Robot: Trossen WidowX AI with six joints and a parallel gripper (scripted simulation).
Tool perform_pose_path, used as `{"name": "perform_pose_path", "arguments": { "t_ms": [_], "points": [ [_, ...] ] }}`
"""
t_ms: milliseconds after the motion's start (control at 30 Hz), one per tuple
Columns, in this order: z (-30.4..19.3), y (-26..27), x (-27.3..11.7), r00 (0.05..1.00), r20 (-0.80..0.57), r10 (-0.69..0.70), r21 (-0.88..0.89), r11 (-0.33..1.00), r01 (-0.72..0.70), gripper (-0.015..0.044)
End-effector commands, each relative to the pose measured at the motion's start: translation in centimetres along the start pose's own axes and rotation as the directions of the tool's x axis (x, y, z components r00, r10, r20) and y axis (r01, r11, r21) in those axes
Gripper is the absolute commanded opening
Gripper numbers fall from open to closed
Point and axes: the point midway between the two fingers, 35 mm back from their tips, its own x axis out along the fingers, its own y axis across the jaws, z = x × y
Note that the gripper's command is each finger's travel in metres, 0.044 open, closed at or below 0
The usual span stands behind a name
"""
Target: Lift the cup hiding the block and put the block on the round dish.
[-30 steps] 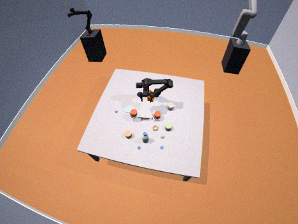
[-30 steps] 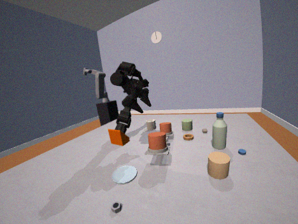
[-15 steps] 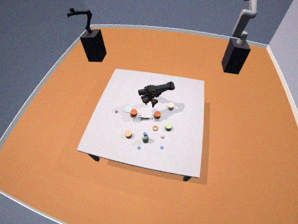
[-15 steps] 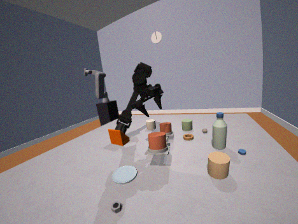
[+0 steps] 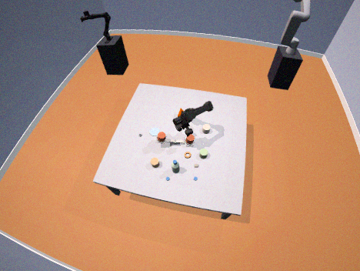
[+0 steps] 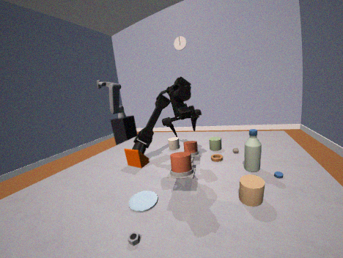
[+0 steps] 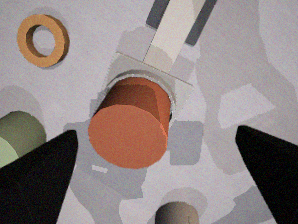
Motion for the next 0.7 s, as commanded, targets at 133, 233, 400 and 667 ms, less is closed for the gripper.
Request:
{"name": "perform_pose_path", "arguments": {
  "t_ms": [133,233,400,667],
  "points": [
    [-2.0,1.9,1.8,0.995,-0.019,-0.099,0.229,0.968,0.101,0.044],
    [-2.8,2.5,2.5,0.991,-0.024,-0.134,0.316,0.939,0.135,0.044],
    [-3.2,2.8,2.8,0.988,-0.026,-0.15,0.356,0.922,0.149,0.044],
    [-3.2,2.6,4.1,0.99,-0.043,-0.132,0.386,0.912,0.138,0.044]
  ]
}}
